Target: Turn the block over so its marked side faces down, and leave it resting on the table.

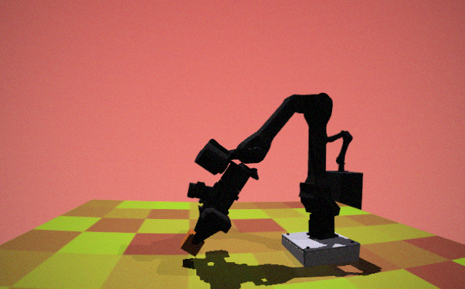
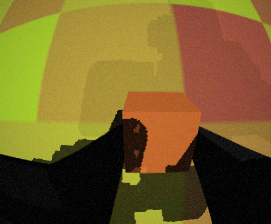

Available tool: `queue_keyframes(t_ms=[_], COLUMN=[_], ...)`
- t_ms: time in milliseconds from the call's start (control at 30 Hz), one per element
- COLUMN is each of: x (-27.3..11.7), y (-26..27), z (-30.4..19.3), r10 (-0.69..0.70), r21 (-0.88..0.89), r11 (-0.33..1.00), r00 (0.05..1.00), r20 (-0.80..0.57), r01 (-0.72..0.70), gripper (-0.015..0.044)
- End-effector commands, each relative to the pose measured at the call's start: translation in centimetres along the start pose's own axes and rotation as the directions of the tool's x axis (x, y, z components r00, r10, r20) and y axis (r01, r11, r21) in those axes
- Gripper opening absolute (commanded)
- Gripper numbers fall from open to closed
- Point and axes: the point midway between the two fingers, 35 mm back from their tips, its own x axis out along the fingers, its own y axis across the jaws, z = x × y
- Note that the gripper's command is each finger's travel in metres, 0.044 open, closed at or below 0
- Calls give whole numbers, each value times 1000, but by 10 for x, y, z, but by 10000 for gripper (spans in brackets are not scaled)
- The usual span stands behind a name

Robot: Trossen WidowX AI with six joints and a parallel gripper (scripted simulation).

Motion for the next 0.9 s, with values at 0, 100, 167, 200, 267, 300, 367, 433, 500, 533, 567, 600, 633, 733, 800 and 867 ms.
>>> queue_keyframes(t_ms=[0, 100, 167, 200, 267, 300, 367, 433, 500, 533, 567, 600, 633, 733, 800, 867], x=[10, 16, 20, 22, 25, 26, 28, 29, 30, 31, 31, 31, 31, 30, 29, 27], y=[0, 1, 1, 1, 2, 2, 2, 2, 2, 2, 1, 1, 1, 1, 0, -1], z=[-4, -5, -5, -6, -7, -7, -8, -9, -11, -11, -12, -13, -13, -16, -17, -19], r10=[-5, -3, -3, -2, -2, -2, -1, -1, -1, -1, -1, -1, -1, -1, -1, -2], r21=[-9, -10, -10, -11, -11, -11, -12, -12, -12, -12, -12, -12, -11, -11, -10, -9], r11=[1000, 1000, 1000, 1000, 1000, 1000, 1000, 1000, 1000, 1000, 1000, 1000, 1000, 1000, 1000, 1000], r00=[999, 996, 993, 991, 987, 985, 979, 973, 966, 962, 958, 954, 950, 936, 925, 914], r20=[44, 87, 116, 130, 159, 173, 202, 230, 258, 271, 285, 299, 313, 353, 380, 406], r01=[5, 4, 4, 4, 4, 4, 4, 4, 4, 4, 4, 4, 4, 5, 6, 6], gripper=[0, 0, 0, 0, 0, 0, 0, 0, 0, 0, 0, 0, 0, 0, 0, 0])
